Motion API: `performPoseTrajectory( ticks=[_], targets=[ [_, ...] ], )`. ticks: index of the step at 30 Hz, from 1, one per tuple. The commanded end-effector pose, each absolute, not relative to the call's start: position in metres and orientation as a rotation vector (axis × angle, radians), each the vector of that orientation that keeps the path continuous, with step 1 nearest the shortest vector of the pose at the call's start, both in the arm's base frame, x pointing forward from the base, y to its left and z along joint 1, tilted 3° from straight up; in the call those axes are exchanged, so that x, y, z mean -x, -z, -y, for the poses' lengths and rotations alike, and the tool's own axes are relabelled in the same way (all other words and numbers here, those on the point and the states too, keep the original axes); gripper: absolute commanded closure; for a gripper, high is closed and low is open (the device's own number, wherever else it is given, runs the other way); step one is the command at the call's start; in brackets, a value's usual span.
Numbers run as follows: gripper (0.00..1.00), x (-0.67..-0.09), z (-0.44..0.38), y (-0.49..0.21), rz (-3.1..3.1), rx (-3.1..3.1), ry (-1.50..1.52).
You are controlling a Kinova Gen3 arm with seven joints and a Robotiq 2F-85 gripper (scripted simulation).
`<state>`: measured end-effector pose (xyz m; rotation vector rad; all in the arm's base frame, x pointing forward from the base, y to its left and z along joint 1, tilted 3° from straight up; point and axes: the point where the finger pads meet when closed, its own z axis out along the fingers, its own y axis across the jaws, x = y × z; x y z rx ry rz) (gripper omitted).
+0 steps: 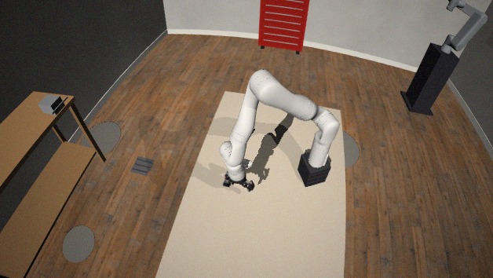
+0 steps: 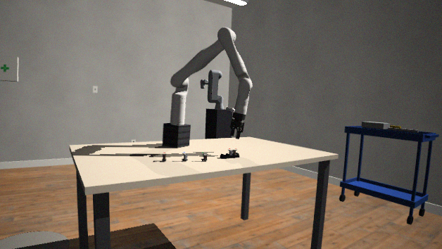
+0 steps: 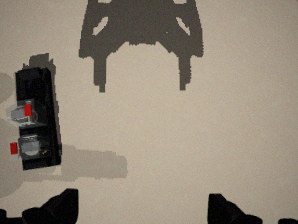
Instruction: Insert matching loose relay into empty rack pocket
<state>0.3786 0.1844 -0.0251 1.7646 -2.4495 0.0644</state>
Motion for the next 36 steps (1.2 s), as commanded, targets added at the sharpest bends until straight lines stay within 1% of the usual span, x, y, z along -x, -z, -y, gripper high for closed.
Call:
performPoseTrajectory(
  ticks=[1,36],
  targets=[
    [0.00,-0.382,-0.181,0.024,2.460,-1.756,-0.062],
    [0.00,-0.413,-0.173,0.024,2.436,-1.882,-0.033]
  ],
)
